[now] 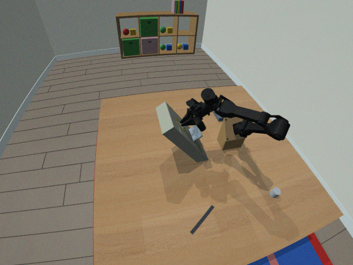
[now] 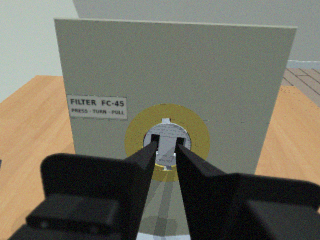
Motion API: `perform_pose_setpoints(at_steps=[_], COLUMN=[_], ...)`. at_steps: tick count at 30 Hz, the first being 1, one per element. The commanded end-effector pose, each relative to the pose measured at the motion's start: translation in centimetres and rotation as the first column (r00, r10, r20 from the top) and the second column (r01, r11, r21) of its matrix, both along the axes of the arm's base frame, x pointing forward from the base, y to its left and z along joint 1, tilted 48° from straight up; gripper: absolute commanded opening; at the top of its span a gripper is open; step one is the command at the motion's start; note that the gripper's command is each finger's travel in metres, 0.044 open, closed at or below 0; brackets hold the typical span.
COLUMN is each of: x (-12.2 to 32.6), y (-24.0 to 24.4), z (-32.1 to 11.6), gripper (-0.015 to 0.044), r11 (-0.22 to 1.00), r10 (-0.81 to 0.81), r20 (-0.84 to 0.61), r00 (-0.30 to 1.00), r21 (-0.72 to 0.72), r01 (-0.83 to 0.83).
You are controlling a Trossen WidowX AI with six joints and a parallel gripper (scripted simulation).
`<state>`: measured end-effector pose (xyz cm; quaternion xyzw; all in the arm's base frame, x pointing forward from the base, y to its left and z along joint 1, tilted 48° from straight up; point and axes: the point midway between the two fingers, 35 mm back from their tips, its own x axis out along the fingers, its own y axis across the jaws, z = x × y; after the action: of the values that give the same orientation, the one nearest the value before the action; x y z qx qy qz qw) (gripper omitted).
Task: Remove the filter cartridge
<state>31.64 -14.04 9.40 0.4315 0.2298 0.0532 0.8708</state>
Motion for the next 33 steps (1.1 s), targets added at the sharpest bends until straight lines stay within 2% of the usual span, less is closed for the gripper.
perform_pose_setpoints(at_steps=[1, 33], x=[0.06, 0.27], y=[-0.04, -0.24], z=[-0.21, 0.13], gripper=[0.0089, 0.0089], r11=[1.000, 1.000], r10=[-0.008, -0.008], r20=[-0.006, -0.006], r00=[1.000, 1.000], r21=[0.004, 0.004], r01=[0.008, 0.008])
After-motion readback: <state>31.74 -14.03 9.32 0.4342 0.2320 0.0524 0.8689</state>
